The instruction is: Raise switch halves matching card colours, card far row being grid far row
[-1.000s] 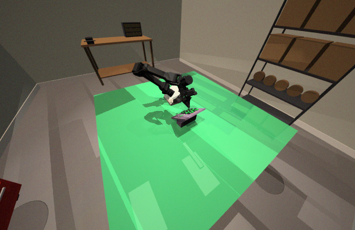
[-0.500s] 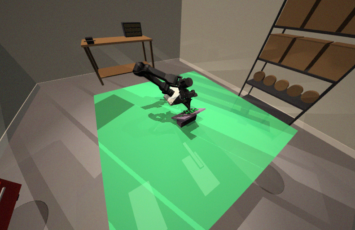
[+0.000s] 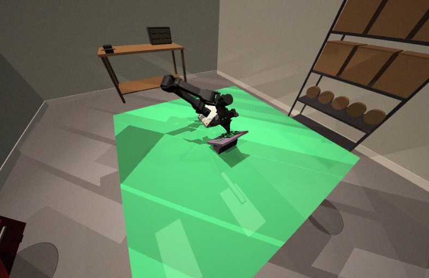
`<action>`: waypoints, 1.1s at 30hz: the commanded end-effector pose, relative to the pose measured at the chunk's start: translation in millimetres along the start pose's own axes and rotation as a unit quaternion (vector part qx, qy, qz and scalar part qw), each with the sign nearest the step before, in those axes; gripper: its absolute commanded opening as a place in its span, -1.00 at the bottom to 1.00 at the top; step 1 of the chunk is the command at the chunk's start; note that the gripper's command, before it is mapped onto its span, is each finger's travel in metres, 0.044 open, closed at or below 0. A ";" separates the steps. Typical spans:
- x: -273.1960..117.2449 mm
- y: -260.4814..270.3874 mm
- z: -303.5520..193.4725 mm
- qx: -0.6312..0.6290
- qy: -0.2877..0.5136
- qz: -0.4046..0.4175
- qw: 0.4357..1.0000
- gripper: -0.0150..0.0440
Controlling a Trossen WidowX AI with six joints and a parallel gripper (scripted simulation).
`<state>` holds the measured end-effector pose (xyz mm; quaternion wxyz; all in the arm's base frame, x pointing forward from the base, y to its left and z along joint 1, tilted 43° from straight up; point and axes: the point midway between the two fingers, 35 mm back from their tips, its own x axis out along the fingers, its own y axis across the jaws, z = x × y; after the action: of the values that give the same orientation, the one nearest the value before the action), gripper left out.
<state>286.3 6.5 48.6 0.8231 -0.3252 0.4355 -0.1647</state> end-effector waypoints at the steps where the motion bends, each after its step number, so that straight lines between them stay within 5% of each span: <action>1: 0.4 0.8 -0.3 -0.002 0.000 0.002 1.000 -0.49; 33: 4.7 0.7 -0.4 -0.002 0.000 0.002 1.000 -0.49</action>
<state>288.3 4.0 45.9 0.8227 -0.3257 0.4358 -0.1649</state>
